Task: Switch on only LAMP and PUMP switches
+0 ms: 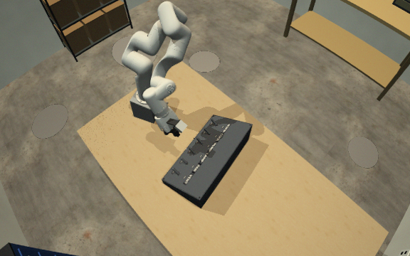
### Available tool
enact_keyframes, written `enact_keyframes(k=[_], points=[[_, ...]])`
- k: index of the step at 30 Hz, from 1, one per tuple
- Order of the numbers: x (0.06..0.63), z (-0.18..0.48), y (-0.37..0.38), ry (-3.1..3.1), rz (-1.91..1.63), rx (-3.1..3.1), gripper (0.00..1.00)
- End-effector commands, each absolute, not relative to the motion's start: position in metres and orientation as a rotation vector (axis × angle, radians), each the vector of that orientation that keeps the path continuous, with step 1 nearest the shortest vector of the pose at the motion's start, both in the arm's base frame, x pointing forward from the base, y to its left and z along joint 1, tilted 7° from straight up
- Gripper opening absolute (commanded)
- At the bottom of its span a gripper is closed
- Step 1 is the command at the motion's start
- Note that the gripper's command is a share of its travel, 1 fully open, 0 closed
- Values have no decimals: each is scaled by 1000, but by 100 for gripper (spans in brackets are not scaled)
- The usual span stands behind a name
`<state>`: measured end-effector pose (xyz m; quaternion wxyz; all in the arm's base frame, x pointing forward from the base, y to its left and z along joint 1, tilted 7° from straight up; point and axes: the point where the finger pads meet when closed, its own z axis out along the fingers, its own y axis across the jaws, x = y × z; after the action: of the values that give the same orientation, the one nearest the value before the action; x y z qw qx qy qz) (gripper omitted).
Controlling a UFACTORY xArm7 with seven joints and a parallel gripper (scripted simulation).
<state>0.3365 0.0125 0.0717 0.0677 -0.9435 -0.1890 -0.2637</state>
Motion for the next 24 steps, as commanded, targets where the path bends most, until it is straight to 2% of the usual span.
enact_keyframes(k=[1,24], points=[[343,62,15,-569,-798,-2842,0],[371,12,28,-569,-798,-2842,0]])
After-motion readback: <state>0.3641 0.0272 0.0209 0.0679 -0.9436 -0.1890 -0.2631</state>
